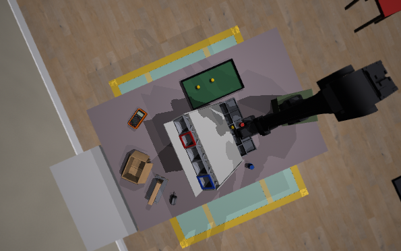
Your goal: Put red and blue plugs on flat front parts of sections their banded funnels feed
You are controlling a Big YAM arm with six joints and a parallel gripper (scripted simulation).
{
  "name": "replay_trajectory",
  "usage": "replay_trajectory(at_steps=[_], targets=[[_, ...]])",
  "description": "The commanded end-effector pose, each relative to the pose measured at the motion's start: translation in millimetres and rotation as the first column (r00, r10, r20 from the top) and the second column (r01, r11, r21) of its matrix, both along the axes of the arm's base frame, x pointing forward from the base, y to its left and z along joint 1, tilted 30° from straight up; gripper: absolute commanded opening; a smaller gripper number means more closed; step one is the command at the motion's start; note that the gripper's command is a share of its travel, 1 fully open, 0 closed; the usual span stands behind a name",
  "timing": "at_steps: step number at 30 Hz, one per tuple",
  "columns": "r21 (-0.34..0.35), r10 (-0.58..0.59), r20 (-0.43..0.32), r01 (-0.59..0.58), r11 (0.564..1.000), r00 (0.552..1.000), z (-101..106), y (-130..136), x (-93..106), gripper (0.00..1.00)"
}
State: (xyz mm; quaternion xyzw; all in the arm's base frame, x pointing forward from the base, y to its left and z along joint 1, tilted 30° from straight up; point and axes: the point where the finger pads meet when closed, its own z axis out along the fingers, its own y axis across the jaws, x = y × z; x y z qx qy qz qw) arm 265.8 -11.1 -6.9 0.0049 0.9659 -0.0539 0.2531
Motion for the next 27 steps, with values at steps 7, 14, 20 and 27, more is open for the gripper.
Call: replay_trajectory(at_steps=[7, 14, 20, 27], targets=[[-0.001, -0.002, 0.004, 0.002, 1.000, 1.000, 5, -1, 3.1, 0.56], [-0.003, -0.001, 0.019, 0.001, 1.000, 1.000, 11, -9, 9.2, 0.56], [-0.004, -0.001, 0.016, 0.001, 1.000, 1.000, 12, -17, 8.9, 0.56], [-0.004, 0.000, 0.009, 0.000, 1.000, 1.000, 15, -41, 11.1, 0.56]])
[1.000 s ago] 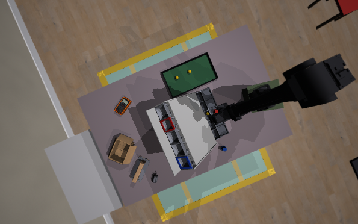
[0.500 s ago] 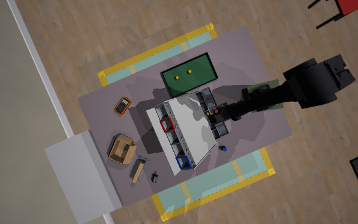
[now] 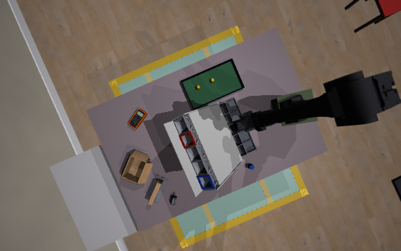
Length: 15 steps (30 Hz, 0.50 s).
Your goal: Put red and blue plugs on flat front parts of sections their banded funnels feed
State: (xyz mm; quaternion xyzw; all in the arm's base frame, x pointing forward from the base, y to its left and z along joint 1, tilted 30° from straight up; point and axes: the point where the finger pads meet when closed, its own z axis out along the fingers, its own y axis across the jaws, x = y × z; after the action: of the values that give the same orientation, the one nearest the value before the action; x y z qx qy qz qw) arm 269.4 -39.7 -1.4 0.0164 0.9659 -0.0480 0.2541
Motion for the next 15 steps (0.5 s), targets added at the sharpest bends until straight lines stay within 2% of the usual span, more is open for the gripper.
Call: replay_trajectory(at_steps=[1, 7, 9, 15], targets=[[-0.020, 0.019, -0.003, -0.019, 1.000, 1.000, 8, -17, 7.0, 0.56], [-0.018, 0.019, -0.009, -0.019, 1.000, 1.000, 12, -49, 9.5, 0.56], [-0.018, 0.019, -0.009, -0.019, 1.000, 1.000, 12, -49, 9.5, 0.56], [-0.018, 0.018, -0.007, -0.019, 1.000, 1.000, 20, -93, 13.8, 0.56]])
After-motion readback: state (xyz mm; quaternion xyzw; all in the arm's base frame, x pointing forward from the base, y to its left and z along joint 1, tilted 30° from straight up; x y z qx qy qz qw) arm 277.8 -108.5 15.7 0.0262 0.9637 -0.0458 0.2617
